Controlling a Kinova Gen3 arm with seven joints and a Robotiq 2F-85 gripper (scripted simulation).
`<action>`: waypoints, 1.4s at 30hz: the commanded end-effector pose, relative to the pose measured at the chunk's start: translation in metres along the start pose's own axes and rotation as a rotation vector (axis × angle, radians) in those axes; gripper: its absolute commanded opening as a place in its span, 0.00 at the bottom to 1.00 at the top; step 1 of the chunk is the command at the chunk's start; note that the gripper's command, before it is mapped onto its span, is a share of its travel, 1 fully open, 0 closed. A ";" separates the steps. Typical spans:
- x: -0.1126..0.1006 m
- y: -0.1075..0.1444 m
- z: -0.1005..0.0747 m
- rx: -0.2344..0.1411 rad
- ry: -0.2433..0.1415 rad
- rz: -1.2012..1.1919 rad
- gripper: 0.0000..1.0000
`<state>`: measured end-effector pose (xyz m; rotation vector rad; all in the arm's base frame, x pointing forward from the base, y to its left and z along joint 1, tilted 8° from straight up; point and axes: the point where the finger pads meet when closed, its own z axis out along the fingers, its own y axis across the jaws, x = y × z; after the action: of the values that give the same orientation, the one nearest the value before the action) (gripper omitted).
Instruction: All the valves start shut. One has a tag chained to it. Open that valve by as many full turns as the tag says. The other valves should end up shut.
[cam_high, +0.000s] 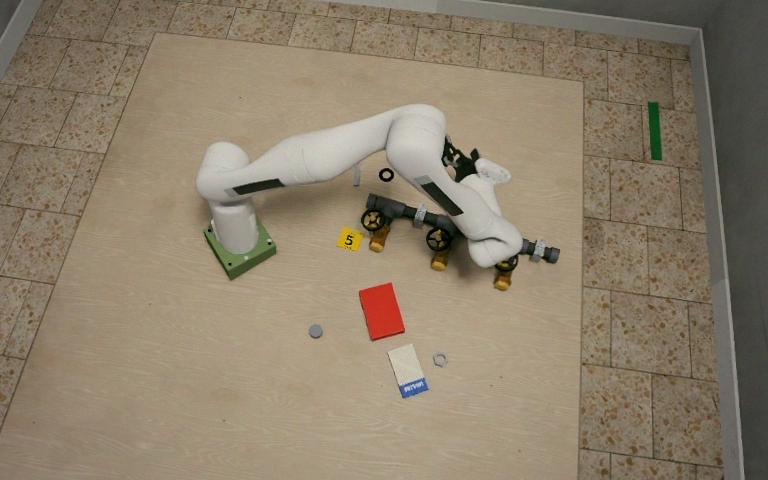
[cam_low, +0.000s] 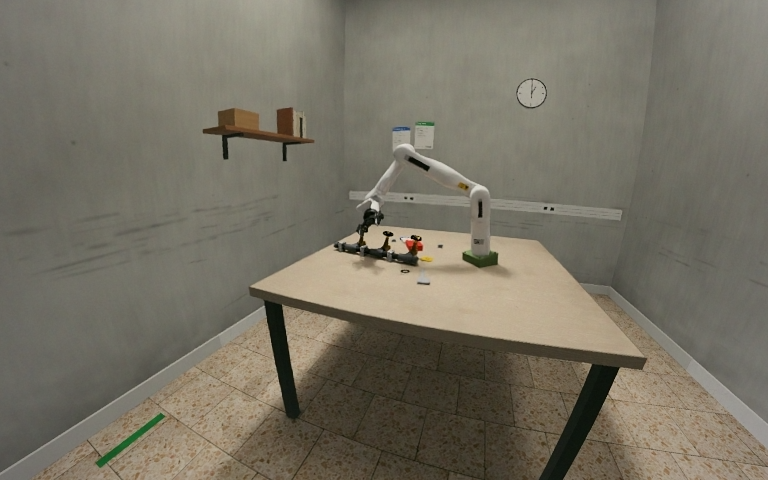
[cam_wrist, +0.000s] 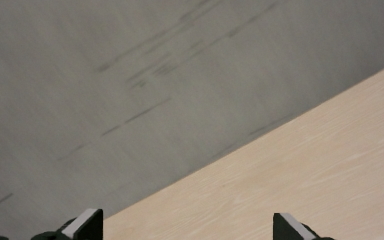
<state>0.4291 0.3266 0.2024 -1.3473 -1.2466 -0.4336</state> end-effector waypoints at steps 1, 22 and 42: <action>0.001 0.000 0.000 -0.001 0.000 -0.002 1.00; 0.000 -0.002 0.000 -0.002 -0.008 -0.009 1.00; -0.066 -0.083 -0.004 -0.023 -0.462 -0.428 1.00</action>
<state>0.3596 0.2920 0.1907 -1.2787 -1.7526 -0.4316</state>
